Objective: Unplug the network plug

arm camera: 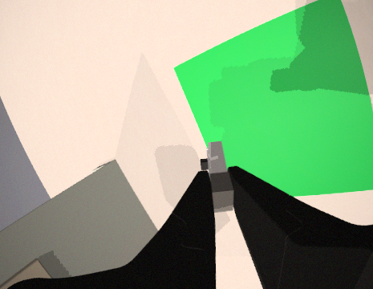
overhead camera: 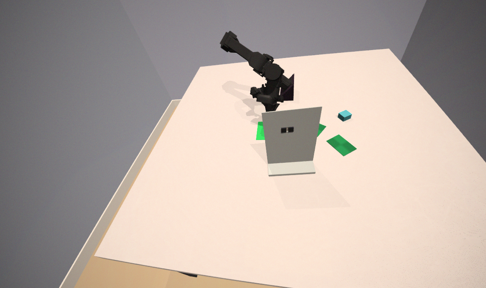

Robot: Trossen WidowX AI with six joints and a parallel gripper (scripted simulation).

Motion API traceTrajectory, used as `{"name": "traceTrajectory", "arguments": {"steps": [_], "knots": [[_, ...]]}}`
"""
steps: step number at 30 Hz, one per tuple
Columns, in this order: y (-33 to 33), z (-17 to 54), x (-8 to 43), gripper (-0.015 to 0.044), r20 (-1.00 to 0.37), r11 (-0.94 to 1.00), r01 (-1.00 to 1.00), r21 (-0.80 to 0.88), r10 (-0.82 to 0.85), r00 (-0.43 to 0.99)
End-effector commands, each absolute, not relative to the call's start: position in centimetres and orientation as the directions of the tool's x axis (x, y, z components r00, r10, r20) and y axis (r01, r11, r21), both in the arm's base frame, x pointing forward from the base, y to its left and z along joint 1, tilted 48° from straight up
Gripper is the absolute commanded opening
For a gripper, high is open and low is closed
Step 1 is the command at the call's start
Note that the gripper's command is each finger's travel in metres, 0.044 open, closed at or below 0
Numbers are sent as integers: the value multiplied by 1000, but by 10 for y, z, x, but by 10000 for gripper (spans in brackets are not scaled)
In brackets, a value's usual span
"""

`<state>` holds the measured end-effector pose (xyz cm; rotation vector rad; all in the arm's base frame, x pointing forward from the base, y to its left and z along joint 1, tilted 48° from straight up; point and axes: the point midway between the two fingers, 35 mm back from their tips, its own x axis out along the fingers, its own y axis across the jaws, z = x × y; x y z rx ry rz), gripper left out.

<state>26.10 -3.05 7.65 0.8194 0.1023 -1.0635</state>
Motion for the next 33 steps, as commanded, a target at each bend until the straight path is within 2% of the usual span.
{"name": "traceTrajectory", "arguments": {"steps": [1, 33], "knots": [[-34, 72, 260, 0, -451, 227, 810, 541, -734, 507], [-56, 50, 260, 0, -454, 227, 810, 540, -732, 508]]}}
